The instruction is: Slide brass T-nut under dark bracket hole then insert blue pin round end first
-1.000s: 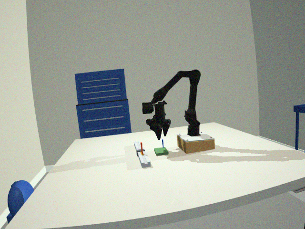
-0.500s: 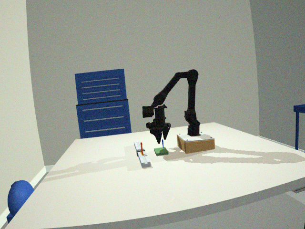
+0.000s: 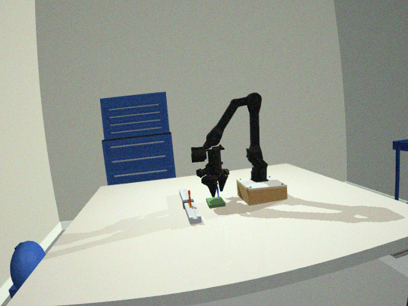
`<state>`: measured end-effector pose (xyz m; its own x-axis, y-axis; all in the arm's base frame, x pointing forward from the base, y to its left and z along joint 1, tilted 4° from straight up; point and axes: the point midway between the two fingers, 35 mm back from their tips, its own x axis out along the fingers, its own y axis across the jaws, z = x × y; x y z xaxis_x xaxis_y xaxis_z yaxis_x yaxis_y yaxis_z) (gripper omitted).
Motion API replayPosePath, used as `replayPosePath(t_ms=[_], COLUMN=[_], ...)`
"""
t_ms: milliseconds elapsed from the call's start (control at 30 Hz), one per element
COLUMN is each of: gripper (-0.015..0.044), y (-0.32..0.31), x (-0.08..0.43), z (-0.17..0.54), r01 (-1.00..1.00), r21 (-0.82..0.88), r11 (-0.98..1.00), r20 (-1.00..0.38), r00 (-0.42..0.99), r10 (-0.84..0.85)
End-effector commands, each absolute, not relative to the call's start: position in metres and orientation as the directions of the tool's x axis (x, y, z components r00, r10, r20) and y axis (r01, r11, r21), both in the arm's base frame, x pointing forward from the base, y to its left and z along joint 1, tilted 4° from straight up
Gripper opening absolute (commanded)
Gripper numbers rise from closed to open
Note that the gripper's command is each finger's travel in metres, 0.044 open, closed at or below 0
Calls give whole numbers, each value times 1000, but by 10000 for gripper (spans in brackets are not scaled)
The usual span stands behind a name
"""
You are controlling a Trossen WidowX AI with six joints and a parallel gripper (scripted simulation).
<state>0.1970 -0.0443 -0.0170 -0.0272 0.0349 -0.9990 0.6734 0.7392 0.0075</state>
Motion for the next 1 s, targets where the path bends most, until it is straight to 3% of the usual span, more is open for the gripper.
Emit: replayPosePath(t_ms=[0, 33, 800, 967], gripper=[440, 440, -144, -150], y=[-44, -44, -44, -44], x=[194, 194, 194, 194], z=[-23, -23, -23, -23], r01=[673, 673, 673, 673], r21=[3, 3, 3, 3], r11=[740, 740, 740, 740], r20=[-999, -999, -999, -999], r00=[-34, -34, -34, -34], r10=[34, 34, 34, 34])
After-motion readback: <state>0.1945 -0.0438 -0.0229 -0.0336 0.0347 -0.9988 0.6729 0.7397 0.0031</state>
